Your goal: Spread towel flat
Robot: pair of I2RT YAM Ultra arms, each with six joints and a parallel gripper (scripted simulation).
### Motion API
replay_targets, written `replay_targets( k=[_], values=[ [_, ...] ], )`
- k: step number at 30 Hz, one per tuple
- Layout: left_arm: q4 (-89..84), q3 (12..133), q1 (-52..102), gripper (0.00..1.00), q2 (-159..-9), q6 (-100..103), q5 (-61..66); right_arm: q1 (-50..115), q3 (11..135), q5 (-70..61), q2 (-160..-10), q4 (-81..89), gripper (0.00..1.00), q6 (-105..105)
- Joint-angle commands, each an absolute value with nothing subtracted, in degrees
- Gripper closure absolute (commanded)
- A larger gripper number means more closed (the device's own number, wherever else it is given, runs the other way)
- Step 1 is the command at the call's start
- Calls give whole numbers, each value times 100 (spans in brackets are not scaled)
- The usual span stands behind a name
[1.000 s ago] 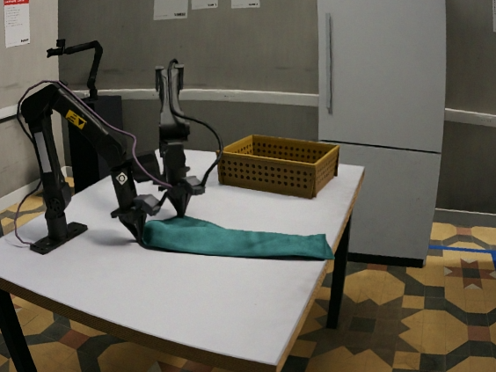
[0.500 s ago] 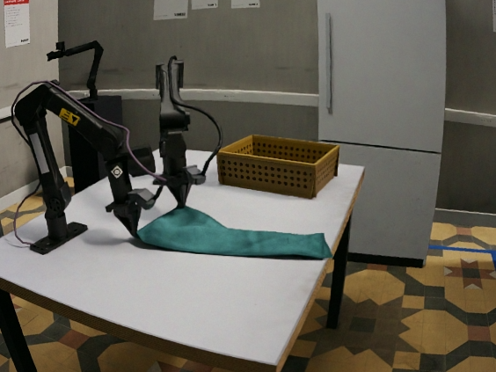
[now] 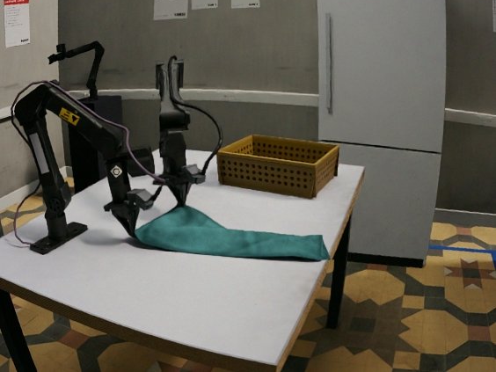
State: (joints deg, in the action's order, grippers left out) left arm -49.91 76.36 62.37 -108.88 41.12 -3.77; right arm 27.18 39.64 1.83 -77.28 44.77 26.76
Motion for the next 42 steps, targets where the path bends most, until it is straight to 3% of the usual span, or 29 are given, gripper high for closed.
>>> replay_targets(
  k=[1, 14, 28, 42],
  values=[
    [-5123, 7746, 6206, 100, -10910, 4055, -479, 2718, 4174, 297, -7677, 4599, 100, 2713],
    [-5150, 7763, 6119, 100, -10634, 3889, -497, 2830, 4517, 324, -7555, 4942, 100, 2675],
    [-5783, 8059, 5753, 100, -9913, 3135, -513, 2968, 5855, 385, -7892, 5774, 100, 2465],
    [-7172, 9434, 4987, 100, -9195, 1870, -356, 3148, 8819, 441, -8776, 7155, 100, 1936]
  ],
)
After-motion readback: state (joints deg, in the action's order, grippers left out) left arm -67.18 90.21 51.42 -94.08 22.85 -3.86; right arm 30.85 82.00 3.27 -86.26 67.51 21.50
